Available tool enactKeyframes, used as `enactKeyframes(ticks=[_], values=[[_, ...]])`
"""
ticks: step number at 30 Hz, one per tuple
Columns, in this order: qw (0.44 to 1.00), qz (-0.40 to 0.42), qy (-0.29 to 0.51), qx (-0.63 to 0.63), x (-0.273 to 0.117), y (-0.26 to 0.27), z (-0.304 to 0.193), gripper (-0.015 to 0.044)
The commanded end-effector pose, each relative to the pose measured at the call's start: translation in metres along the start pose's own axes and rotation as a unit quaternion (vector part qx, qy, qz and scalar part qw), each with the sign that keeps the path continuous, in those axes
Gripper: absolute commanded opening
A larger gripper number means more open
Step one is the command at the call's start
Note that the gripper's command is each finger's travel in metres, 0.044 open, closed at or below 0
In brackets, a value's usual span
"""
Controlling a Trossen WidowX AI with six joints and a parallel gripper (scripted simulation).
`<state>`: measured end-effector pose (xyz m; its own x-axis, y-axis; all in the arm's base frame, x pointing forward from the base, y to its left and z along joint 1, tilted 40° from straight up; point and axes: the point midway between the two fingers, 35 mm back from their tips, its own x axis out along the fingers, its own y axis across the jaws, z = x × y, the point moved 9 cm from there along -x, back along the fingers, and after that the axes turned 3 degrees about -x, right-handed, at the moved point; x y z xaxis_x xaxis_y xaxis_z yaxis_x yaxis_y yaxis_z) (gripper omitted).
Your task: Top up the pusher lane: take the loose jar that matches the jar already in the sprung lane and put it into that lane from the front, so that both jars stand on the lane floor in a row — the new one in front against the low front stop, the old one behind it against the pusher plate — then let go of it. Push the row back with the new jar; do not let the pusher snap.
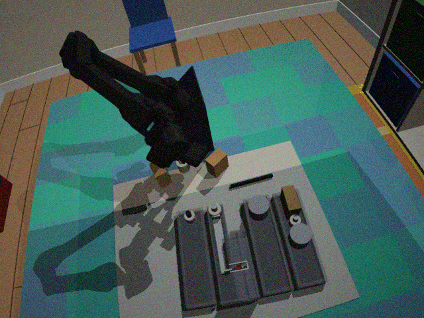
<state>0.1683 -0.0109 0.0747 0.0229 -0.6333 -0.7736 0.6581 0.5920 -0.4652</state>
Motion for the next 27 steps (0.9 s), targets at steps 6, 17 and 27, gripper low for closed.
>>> enactKeyframes(ticks=[6,17,27], values=[[1.000,-0.002,-0.004,0.005,-0.038,-0.004,-0.004,0.0000],[0.999,-0.004,-0.006,-0.035,-0.047,0.008,0.001,0.0000],[0.992,-0.004,-0.007,-0.126,-0.040,0.041,0.016,0.0000]])
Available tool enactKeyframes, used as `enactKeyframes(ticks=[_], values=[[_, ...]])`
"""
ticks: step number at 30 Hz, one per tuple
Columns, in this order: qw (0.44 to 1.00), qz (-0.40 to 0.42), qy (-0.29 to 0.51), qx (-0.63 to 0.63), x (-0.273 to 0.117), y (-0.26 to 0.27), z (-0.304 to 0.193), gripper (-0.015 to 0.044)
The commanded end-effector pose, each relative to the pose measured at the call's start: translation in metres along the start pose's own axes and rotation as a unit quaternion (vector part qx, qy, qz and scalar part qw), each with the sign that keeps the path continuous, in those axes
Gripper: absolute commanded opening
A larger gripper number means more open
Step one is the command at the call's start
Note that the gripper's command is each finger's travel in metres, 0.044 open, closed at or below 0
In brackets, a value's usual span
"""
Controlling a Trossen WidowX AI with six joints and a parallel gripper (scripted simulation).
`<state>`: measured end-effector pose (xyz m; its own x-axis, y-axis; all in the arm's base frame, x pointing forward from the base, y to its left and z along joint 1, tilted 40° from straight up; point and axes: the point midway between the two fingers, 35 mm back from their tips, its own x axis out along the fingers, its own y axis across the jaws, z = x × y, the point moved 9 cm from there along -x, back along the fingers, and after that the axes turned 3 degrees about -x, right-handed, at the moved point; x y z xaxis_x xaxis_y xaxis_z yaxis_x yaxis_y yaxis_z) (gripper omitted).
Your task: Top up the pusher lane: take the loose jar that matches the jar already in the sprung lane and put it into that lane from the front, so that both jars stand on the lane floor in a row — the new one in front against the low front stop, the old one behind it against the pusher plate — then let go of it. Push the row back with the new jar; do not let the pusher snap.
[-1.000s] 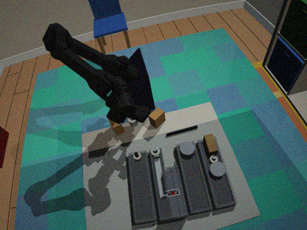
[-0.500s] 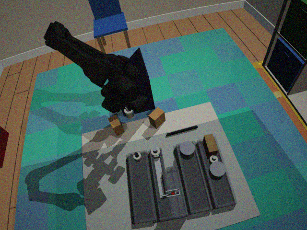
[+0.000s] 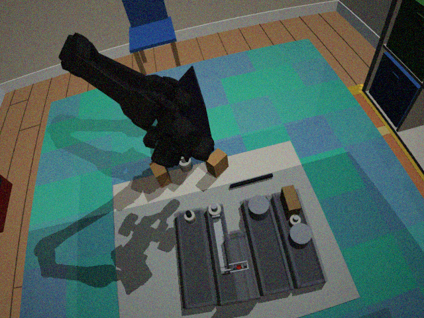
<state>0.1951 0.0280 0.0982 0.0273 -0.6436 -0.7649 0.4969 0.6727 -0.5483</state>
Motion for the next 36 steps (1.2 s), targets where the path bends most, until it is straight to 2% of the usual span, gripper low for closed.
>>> enactKeyframes(ticks=[1,24,36], values=[[0.999,0.001,-0.001,-0.037,0.004,0.013,0.009,0.0000],[0.970,0.001,-0.003,-0.243,0.045,0.085,0.046,0.0000],[0.969,0.000,-0.003,-0.248,0.071,0.088,0.048,0.0000]])
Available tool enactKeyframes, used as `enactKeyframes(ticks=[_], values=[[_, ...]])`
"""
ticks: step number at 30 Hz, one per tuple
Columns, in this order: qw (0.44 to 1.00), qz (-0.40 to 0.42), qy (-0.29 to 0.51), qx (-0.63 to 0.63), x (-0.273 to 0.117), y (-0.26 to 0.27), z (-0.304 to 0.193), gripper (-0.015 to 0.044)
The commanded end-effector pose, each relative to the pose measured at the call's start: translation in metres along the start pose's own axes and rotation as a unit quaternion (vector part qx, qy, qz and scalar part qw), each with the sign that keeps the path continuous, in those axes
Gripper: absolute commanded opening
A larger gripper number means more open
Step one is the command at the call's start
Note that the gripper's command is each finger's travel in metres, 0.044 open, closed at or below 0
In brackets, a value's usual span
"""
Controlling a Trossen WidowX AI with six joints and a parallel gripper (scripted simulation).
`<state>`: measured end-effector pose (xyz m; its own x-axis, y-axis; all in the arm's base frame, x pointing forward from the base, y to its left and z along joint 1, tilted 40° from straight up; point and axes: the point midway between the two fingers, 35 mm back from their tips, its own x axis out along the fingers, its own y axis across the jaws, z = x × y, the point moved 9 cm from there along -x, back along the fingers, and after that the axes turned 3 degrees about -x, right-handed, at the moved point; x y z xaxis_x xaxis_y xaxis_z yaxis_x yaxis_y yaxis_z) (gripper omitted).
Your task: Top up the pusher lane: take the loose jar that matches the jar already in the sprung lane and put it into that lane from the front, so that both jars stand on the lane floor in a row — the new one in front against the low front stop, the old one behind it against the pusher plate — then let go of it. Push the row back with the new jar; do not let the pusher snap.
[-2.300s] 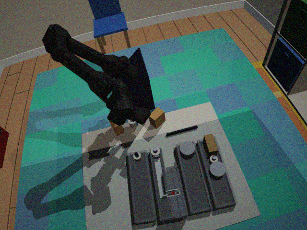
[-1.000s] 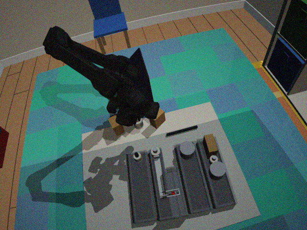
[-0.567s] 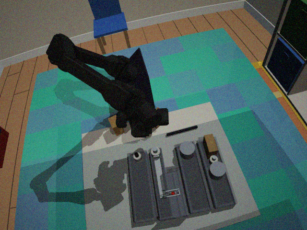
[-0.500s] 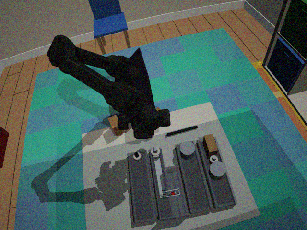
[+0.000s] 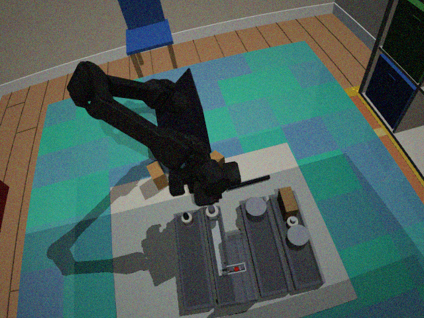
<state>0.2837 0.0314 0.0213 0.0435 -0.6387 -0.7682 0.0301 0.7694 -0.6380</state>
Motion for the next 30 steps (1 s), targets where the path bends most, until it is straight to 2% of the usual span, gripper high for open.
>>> enactKeyframes(ticks=[1,30], values=[[1.000,-0.004,0.005,-0.006,0.0125,0.0000,-0.0024,0.0000],[1.000,-0.004,0.005,-0.006,0.0131,-0.0001,0.0070,0.0000]])
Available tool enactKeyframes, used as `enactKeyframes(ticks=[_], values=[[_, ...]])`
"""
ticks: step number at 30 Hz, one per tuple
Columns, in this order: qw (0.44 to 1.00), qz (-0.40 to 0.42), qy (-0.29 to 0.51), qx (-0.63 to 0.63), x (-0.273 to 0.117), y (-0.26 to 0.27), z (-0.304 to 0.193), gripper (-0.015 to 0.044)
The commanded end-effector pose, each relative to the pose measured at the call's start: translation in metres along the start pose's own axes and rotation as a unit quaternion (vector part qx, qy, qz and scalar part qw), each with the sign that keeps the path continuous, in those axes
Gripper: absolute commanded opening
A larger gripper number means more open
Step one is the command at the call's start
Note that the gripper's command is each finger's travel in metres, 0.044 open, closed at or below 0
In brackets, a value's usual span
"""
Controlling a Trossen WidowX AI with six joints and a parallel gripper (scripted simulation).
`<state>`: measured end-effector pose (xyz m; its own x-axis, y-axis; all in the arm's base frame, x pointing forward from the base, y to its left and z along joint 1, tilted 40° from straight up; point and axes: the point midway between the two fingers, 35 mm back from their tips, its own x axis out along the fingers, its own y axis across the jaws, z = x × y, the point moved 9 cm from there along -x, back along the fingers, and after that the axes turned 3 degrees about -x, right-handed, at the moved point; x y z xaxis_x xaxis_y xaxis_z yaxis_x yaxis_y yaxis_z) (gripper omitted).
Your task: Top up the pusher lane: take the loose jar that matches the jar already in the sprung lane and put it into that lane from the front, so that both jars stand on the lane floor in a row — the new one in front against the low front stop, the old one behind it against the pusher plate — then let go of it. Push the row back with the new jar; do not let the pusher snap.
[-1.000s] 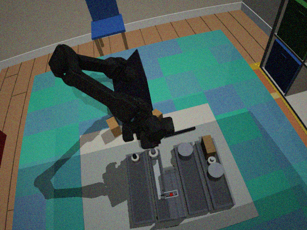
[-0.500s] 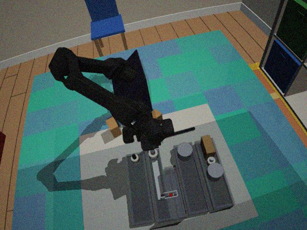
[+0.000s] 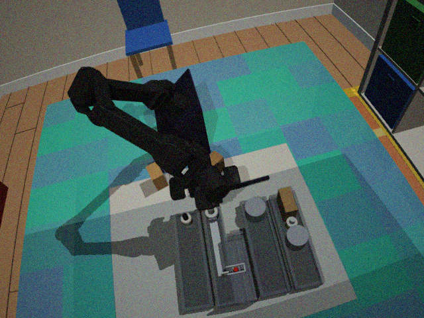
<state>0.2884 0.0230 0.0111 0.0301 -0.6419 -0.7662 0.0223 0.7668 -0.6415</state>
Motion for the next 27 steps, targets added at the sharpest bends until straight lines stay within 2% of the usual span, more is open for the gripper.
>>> enactKeyframes(ticks=[1,27], values=[[1.000,-0.002,-0.002,-0.002,-0.0004,-0.0003,0.0032,0.0000],[1.000,-0.002,-0.002,-0.002,-0.0001,-0.0007,0.0132,0.0000]])
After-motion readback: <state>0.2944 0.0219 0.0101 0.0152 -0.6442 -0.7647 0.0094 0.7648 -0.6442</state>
